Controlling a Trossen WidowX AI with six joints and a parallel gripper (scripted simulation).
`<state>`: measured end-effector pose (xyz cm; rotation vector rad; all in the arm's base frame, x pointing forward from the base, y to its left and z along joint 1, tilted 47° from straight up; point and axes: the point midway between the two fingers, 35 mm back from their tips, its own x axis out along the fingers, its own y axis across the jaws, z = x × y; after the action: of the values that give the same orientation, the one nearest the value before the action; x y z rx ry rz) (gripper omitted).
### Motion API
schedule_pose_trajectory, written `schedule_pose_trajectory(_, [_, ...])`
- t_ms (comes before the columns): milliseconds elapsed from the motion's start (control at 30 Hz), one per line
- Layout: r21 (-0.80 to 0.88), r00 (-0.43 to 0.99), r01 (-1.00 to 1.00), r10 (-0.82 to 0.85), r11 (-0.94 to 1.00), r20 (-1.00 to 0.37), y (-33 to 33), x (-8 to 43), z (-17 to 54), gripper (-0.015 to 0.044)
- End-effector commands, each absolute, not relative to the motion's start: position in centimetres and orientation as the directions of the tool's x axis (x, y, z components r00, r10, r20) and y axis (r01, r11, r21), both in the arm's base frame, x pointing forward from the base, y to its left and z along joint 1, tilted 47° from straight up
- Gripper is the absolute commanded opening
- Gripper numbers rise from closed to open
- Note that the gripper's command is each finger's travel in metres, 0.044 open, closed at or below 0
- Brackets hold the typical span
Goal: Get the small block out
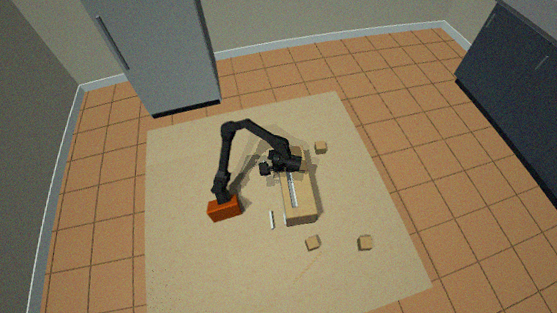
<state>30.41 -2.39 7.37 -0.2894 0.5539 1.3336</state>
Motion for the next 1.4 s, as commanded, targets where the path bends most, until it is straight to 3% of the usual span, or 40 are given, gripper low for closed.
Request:
schedule_pose_trajectory(0, [0.110,0.134,-0.968,0.836,0.226,-0.533,-1.8,30.6,8.0,0.0400])
schedule_pose_trajectory(933, [0.110,0.134,-0.968,0.836,0.225,-0.531,1.2,31.8,11.3,0.0400])
schedule_pose_trajectory(1367, [0.177,0.158,-0.940,0.831,0.292,-0.534,-3.6,30.9,15.3,0.0400])
